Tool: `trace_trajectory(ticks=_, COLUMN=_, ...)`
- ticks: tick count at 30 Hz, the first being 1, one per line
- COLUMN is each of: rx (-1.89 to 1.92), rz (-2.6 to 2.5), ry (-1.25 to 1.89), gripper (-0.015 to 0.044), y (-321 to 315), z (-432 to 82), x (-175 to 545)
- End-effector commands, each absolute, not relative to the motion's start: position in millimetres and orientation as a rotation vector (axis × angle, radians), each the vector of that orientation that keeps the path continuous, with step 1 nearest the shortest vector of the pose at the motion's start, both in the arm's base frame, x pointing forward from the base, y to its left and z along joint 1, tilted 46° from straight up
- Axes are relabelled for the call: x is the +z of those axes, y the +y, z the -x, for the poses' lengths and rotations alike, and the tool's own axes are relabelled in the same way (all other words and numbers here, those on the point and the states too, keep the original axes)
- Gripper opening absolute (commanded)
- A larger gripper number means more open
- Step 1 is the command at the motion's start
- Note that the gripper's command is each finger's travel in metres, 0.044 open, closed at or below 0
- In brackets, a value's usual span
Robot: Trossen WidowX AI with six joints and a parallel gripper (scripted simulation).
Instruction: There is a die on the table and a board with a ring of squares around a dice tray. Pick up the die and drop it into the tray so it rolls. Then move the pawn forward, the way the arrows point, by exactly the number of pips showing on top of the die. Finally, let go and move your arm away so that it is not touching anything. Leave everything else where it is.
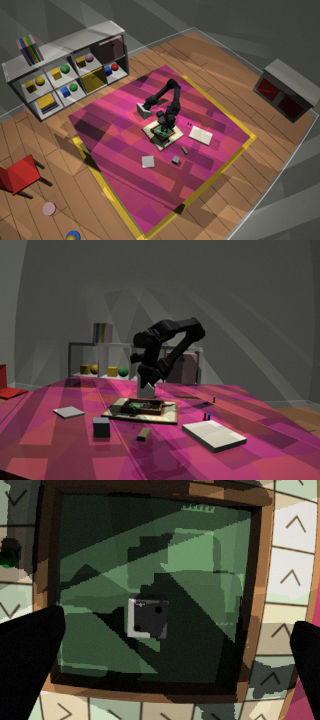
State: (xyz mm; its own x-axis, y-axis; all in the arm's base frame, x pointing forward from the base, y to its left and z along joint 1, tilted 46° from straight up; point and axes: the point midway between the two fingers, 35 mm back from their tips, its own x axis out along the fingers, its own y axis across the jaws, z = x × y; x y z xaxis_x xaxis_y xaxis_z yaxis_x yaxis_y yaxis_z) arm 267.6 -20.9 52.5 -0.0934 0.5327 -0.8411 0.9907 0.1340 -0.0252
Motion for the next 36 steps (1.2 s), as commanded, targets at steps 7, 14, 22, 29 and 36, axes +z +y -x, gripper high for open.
trace_trajectory(ticks=7, rx=-0.674, rz=-1.577, ry=1.794, gripper=0.0387, y=-21.2, z=-273.0, x=44.1)
trace_trajectory(ticks=14, rx=0.01, rz=-1.117, ry=1.744, gripper=0.0204, y=-18.4, z=-319.1, x=36.8)
trace_trajectory(ticks=22, rx=0.692, rz=-0.528, ry=1.475, gripper=0.02, y=-8.7, z=-369.7, x=23.0)
trace_trajectory(ticks=29, rx=0.87, rz=-0.344, ry=1.355, gripper=0.02, y=-4.8, z=-384.5, x=17.3)
trace_trajectory(ticks=36, rx=0.87, rz=-0.344, ry=1.355, gripper=0.02, y=-5.6, z=-385.4, x=16.4)
